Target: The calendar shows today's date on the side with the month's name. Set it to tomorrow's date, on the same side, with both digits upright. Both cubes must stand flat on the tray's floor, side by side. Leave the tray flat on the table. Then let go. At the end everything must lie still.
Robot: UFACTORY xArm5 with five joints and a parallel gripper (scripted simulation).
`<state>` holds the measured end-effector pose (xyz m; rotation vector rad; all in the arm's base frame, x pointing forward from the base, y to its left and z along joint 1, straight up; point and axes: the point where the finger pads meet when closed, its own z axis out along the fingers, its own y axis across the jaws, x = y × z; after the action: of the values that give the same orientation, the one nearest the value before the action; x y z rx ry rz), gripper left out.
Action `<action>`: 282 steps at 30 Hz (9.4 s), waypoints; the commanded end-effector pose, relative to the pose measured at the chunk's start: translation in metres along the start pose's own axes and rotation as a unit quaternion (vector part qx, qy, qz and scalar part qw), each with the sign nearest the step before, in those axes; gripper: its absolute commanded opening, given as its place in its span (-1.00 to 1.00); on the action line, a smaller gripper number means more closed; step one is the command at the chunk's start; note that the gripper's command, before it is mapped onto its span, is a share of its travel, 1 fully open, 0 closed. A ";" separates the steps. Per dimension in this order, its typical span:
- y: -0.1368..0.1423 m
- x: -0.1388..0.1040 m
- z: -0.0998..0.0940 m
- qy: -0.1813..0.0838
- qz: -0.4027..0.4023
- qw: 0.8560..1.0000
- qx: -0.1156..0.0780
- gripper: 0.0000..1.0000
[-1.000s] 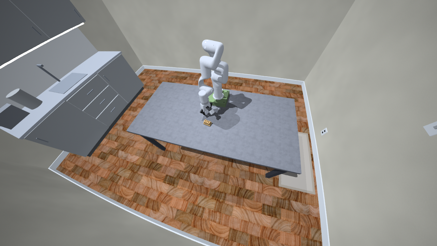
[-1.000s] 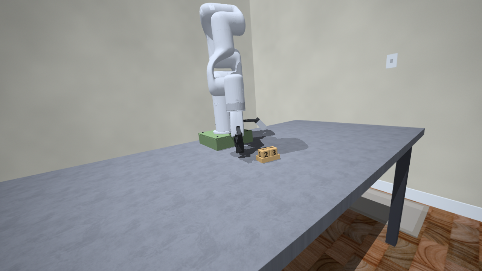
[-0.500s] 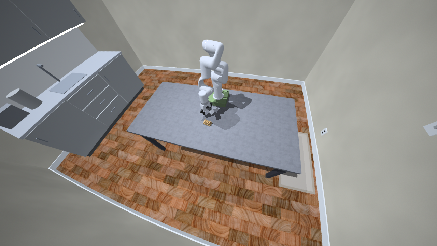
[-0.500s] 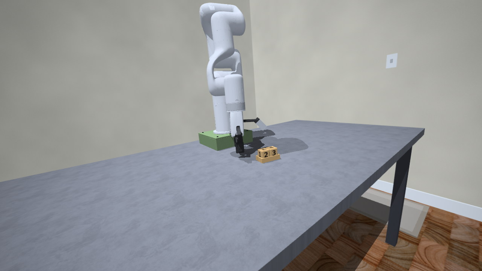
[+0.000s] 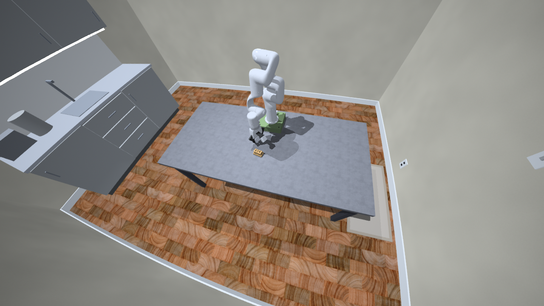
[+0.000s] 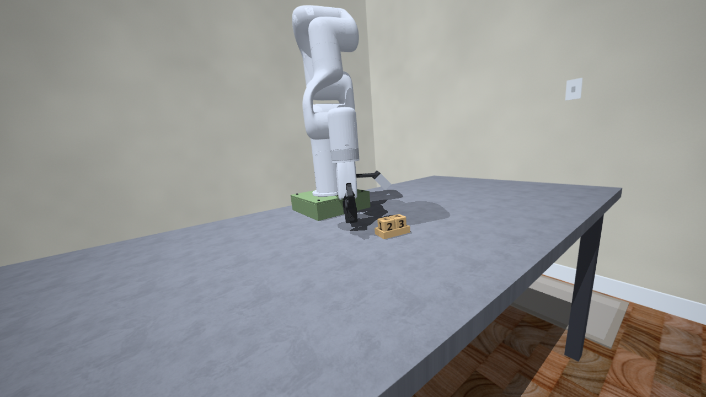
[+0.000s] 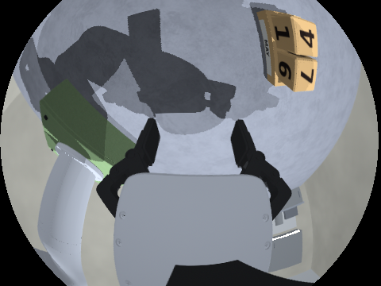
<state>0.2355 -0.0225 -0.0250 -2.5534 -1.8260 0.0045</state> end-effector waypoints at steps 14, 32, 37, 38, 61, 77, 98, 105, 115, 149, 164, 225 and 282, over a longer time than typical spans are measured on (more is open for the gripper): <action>0.001 0.000 -0.033 0.000 0.004 1.000 -0.001 1.00; -0.003 0.028 -0.033 0.000 0.124 0.992 -0.001 1.00; -0.003 0.031 -0.033 0.000 0.174 0.985 -0.001 1.00; -0.004 0.040 -0.033 0.000 0.174 0.985 -0.001 1.00; -0.009 0.080 -0.033 0.000 0.297 0.955 -0.001 1.00; -0.012 0.109 -0.033 0.001 0.411 0.912 -0.001 1.00; -0.019 0.155 -0.032 0.001 0.500 0.866 -0.001 1.00; -0.019 0.155 -0.023 0.001 0.500 0.866 -0.001 1.00; -0.019 0.155 0.001 0.001 0.500 0.866 -0.001 1.00; -0.019 0.155 0.003 0.001 0.500 0.866 -0.001 1.00; -0.019 0.155 0.003 0.001 0.500 0.866 -0.001 1.00; -0.019 0.155 -0.032 0.001 0.500 0.866 -0.001 1.00; 0.087 0.117 -0.033 0.000 0.129 0.992 -0.001 1.00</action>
<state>0.3499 0.0629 0.0070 -2.8280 -1.3668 0.0035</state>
